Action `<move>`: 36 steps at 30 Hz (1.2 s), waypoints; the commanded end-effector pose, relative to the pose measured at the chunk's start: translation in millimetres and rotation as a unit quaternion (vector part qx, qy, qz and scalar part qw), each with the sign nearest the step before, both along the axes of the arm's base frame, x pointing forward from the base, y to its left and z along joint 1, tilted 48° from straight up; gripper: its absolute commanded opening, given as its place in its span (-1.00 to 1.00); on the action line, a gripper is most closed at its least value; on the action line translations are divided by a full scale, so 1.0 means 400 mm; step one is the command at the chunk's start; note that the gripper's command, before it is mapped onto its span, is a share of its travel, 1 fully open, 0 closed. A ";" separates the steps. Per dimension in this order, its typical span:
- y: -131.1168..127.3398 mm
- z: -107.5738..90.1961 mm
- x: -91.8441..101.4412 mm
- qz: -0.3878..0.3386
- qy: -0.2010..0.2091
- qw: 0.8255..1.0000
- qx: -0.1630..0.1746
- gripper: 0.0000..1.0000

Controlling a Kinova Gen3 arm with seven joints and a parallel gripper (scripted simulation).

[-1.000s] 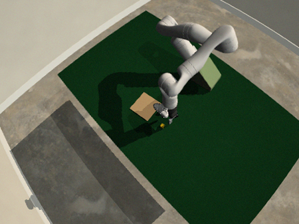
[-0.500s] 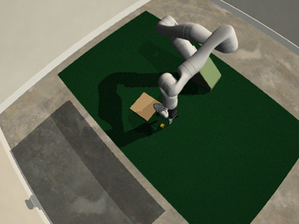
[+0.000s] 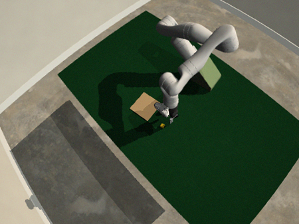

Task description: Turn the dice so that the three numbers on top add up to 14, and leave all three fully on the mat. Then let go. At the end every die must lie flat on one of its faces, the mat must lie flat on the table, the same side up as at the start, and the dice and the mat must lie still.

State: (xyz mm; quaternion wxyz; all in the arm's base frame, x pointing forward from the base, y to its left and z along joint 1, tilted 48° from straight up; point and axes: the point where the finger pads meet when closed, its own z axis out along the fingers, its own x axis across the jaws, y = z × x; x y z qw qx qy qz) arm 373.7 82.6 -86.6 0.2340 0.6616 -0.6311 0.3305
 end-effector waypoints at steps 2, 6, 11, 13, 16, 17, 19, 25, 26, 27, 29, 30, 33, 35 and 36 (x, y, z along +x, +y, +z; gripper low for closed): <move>0.004 -0.003 -0.030 0.003 0.000 1.000 -0.001 1.00; 0.002 -0.012 -0.078 0.003 0.000 1.000 -0.001 1.00; -0.001 -0.027 -0.168 0.003 0.000 1.000 -0.001 1.00; -0.002 -0.033 -0.197 0.003 0.000 1.000 -0.001 1.00; -0.004 -0.038 -0.227 0.003 0.000 1.000 -0.001 1.00; -0.004 -0.039 -0.233 0.003 0.000 1.000 -0.001 1.00; -0.004 -0.040 -0.236 0.003 0.000 1.000 -0.001 1.00; -0.004 -0.040 -0.240 0.003 0.000 1.000 -0.001 1.00; -0.004 -0.040 -0.240 0.003 0.000 1.000 -0.001 1.00; -0.004 -0.040 -0.240 0.003 0.000 1.000 -0.001 1.00; -0.004 -0.040 -0.240 0.003 0.000 1.000 -0.001 1.00; -0.004 -0.040 -0.240 0.003 0.000 1.000 -0.001 1.00; -0.004 -0.040 -0.240 0.003 0.000 1.000 -0.001 1.00; -0.004 -0.040 -0.240 0.003 0.000 1.000 -0.001 1.00; -0.004 -0.040 -0.240 0.003 0.000 1.000 -0.001 1.00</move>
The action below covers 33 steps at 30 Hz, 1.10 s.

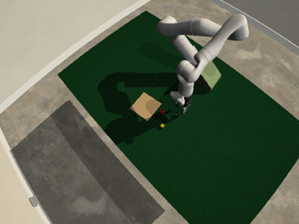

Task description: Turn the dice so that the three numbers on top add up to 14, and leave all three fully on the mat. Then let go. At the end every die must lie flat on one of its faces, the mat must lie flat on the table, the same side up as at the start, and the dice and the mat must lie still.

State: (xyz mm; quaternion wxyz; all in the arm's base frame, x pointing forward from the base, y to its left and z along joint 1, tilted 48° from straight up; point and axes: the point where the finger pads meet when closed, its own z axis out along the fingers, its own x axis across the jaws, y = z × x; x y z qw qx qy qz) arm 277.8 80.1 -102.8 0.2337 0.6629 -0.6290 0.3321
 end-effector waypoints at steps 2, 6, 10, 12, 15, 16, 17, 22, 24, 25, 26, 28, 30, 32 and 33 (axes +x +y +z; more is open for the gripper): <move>0.002 0.000 0.000 0.001 0.000 1.000 0.001 1.00; 0.002 0.000 0.000 0.001 0.000 1.000 0.001 1.00; 0.002 0.000 0.000 0.001 0.000 1.000 0.001 1.00; 0.002 0.000 0.000 0.001 0.000 1.000 0.001 1.00; 0.002 0.000 0.000 0.001 0.000 1.000 0.001 1.00; 0.002 0.000 0.000 0.001 0.000 1.000 0.001 1.00; 0.002 0.000 0.000 0.001 0.000 1.000 0.001 1.00; 0.002 0.000 0.000 0.001 0.000 1.000 0.001 1.00; 0.002 0.000 0.000 0.001 0.000 1.000 0.001 1.00; 0.002 0.000 0.000 0.001 0.000 1.000 0.001 1.00; 0.003 0.001 0.000 0.001 0.000 1.000 0.001 1.00; 0.009 0.006 -0.001 0.001 0.000 1.000 0.001 1.00; 0.021 0.018 -0.004 0.001 0.000 1.000 0.001 1.00; 0.041 0.036 -0.008 0.001 0.000 1.000 0.001 1.00; 0.053 0.047 -0.010 0.001 0.000 1.000 0.001 1.00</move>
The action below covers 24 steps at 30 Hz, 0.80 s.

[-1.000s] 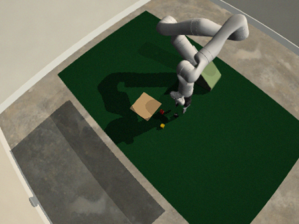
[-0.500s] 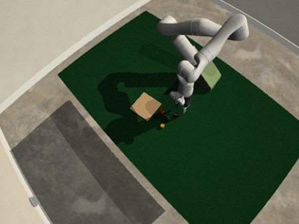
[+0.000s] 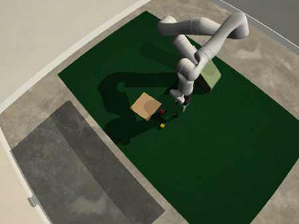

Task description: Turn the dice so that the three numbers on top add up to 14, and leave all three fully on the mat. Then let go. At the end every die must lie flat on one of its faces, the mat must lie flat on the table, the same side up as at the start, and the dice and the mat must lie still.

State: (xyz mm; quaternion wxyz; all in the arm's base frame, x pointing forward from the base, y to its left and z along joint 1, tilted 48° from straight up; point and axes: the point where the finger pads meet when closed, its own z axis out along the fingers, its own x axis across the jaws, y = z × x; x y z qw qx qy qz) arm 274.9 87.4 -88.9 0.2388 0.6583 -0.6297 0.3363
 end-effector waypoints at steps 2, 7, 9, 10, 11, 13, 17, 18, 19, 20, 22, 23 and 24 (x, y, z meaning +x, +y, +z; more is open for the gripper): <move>0.035 0.013 -0.003 0.005 0.001 1.000 0.008 1.00; 0.109 0.082 -0.018 0.005 0.001 1.000 0.008 1.00; 0.138 0.108 -0.024 0.005 0.001 1.000 0.008 1.00; 0.151 0.120 -0.026 0.005 0.001 1.000 0.008 1.00; 0.161 0.130 -0.028 0.005 0.001 1.000 0.008 1.00; 0.177 0.144 -0.032 0.005 0.001 1.000 0.008 1.00; 0.185 0.151 -0.033 0.005 0.001 1.000 0.008 1.00; 0.185 0.151 -0.033 0.005 0.001 1.000 0.008 1.00; 0.185 0.151 -0.033 0.005 0.001 1.000 0.008 1.00; 0.185 0.151 -0.033 0.005 0.001 1.000 0.008 1.00; 0.185 0.151 -0.033 0.005 0.001 1.000 0.008 1.00; 0.185 0.151 -0.033 0.005 0.001 1.000 0.008 1.00; 0.185 0.151 -0.033 0.005 0.001 1.000 0.008 1.00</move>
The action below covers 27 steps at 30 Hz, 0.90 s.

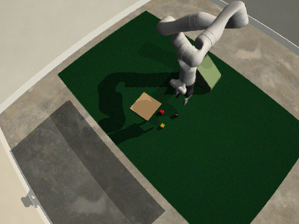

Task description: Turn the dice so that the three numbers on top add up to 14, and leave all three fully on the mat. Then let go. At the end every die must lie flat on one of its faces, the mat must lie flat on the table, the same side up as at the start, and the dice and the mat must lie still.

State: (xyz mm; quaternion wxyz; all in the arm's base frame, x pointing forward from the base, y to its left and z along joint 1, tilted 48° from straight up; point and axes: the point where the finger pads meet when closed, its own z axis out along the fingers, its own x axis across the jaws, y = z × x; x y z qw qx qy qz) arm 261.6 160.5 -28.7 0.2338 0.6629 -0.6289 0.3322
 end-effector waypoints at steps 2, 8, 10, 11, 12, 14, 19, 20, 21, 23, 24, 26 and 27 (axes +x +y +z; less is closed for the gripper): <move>0.002 0.001 0.000 0.000 0.000 1.000 0.001 1.00; 0.003 -0.002 0.031 -0.036 -0.040 0.998 0.010 1.00; 0.002 -0.005 0.051 -0.061 -0.067 0.996 0.015 1.00; 0.002 -0.005 0.051 -0.061 -0.067 0.996 0.015 1.00; 0.002 -0.005 0.051 -0.061 -0.067 0.996 0.015 1.00; 0.001 -0.007 0.071 -0.085 -0.093 0.992 0.020 1.00; -0.002 -0.011 0.098 -0.120 -0.131 0.984 0.027 1.00; -0.002 -0.011 0.099 -0.121 -0.132 0.983 0.028 1.00; -0.002 -0.011 0.100 -0.121 -0.132 0.983 0.028 1.00; -0.002 -0.011 0.100 -0.121 -0.132 0.983 0.028 1.00; -0.002 -0.011 0.100 -0.121 -0.132 0.983 0.028 1.00; -0.002 -0.011 0.100 -0.121 -0.132 0.983 0.028 1.00; -0.002 -0.011 0.100 -0.121 -0.132 0.983 0.028 1.00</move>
